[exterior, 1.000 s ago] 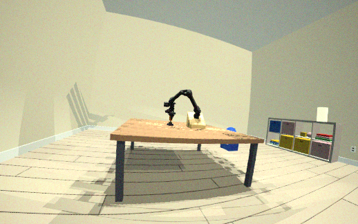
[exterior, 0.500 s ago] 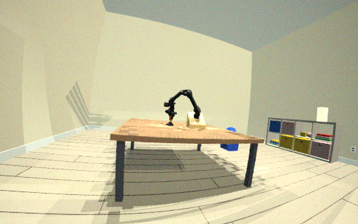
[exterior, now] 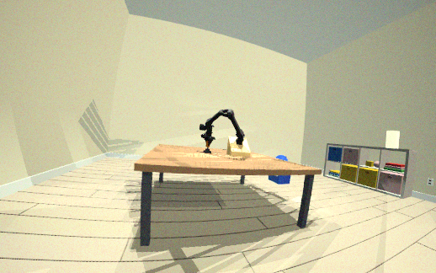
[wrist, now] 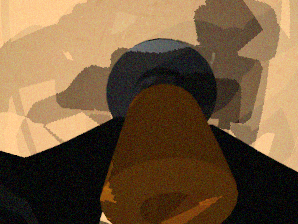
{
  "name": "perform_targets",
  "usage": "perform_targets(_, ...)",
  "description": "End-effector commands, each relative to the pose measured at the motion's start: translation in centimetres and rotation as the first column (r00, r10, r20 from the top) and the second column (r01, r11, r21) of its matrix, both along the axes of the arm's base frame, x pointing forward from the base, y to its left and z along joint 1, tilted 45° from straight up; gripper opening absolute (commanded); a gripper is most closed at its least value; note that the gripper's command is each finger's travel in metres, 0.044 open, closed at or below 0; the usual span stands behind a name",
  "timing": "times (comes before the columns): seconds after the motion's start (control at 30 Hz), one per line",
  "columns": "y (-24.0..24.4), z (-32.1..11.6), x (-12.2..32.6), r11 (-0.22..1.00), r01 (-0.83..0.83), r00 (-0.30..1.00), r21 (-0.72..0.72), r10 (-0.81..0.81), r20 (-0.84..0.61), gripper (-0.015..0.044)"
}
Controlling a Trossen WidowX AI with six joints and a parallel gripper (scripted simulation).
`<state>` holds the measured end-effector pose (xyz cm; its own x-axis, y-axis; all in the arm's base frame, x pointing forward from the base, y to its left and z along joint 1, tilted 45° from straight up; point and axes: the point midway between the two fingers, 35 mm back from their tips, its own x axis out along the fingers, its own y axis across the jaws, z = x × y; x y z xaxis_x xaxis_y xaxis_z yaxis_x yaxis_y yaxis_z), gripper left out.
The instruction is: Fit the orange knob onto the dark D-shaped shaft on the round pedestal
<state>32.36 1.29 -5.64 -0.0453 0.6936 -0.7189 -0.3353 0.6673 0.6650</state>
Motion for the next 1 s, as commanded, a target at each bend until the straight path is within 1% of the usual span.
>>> perform_targets(0.0,0.02,-0.01,0.03,1.000,0.006,1.000,0.003,-0.006,-0.001,0.0000)
perform_targets(0.33,-0.38,0.28,-0.21,1.000,-0.001,1.000,0.003,0.001,0.006,0.0000)
perform_targets(0.57,-0.53,0.18,-0.21,0.990,-0.144,0.979,0.001,0.143,0.145,0.0000)
perform_targets(0.97,-0.34,0.09,0.02,0.990,-0.144,0.979,0.001,0.142,0.145,0.0000)
